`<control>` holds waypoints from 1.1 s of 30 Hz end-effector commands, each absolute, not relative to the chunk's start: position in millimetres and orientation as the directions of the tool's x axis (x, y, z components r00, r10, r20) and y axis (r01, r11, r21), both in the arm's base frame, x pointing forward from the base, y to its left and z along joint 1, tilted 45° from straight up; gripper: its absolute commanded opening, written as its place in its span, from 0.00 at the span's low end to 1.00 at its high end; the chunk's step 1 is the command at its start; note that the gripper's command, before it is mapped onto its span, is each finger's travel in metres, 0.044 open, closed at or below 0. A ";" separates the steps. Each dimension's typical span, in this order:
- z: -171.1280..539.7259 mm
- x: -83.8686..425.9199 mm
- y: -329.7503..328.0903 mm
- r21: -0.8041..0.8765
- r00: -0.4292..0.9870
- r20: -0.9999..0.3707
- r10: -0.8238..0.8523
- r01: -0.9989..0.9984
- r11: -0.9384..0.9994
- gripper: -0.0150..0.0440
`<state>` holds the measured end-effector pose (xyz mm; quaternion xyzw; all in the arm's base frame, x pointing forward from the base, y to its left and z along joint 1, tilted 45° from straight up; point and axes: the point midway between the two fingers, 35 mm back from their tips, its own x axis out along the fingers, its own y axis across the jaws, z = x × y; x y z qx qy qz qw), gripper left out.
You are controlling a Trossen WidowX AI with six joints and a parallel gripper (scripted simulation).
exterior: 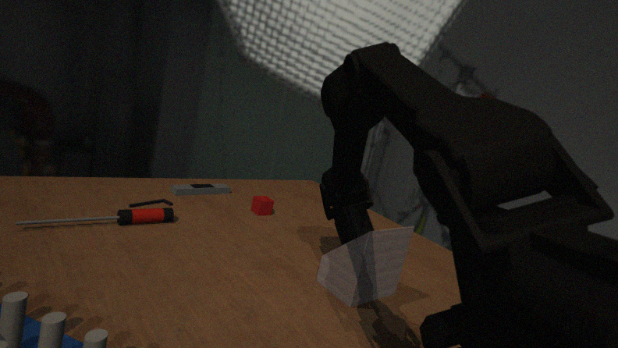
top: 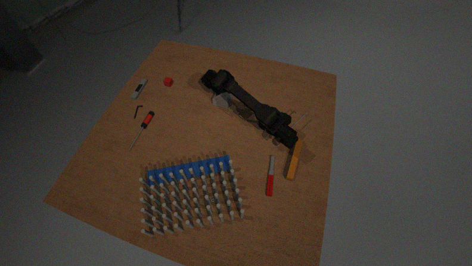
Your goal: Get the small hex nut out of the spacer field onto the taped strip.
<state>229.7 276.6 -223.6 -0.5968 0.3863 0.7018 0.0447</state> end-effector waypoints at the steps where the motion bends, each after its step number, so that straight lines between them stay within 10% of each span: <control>1: -203.8 230.3 297.9 0.474 -0.282 -0.880 -0.381 -0.530 -0.703 0.25; 33: -86.8 254.6 309.4 0.352 -0.142 -0.908 -0.395 -0.770 -0.532 0.25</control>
